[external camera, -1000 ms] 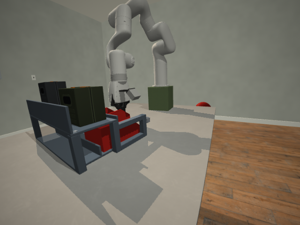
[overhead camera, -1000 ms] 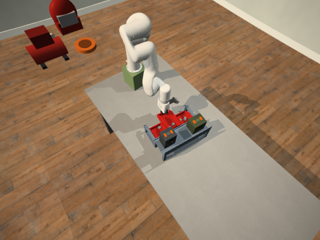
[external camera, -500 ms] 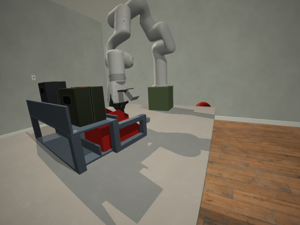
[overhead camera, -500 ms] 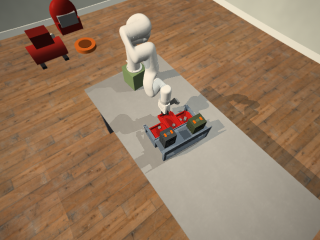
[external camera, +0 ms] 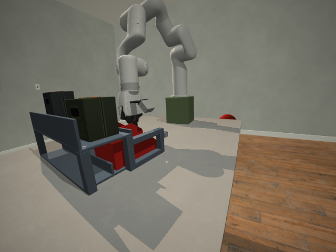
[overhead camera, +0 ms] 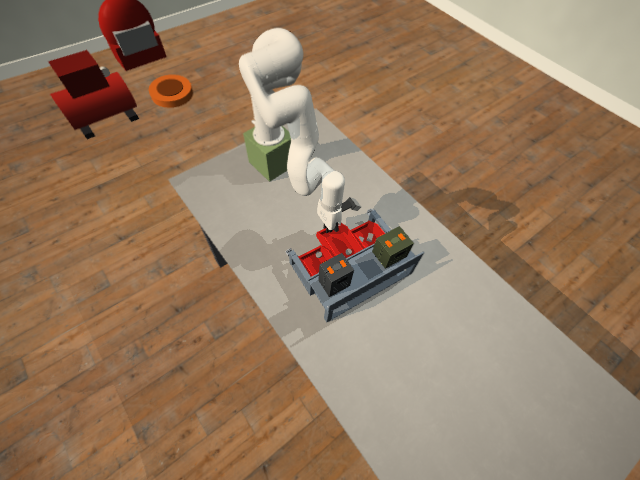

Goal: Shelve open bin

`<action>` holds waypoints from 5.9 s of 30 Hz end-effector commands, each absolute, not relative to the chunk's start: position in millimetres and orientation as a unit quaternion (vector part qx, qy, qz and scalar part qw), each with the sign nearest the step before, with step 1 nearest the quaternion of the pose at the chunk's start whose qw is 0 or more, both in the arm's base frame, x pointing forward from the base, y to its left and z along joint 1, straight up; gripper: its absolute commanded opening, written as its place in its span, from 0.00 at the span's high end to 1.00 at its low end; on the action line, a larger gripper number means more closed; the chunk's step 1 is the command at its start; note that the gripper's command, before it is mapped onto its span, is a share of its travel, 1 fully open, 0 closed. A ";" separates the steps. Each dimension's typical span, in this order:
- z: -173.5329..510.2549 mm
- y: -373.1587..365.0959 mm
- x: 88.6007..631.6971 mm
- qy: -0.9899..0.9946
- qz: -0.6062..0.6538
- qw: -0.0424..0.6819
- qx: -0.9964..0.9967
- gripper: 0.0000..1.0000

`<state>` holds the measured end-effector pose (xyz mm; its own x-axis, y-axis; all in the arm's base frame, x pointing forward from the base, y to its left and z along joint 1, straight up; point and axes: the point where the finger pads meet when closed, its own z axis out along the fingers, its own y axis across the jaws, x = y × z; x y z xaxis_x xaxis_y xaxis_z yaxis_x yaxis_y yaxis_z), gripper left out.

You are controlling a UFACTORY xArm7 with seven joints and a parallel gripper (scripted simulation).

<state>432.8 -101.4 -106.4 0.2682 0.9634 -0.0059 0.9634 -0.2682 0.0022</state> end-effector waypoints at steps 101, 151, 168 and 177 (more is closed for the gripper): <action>-104.7 -118.0 493.2 0.605 -0.001 0.004 0.796 1.00; -118.3 -117.8 492.1 0.605 -0.001 0.004 0.796 0.00; -118.2 -117.8 492.3 0.605 -0.001 0.004 0.796 0.00; -118.2 -117.8 492.3 0.605 -0.001 0.004 0.796 0.00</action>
<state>490.4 -117.4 -119.7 0.2680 0.9634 -0.0058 0.9634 -0.2680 0.0015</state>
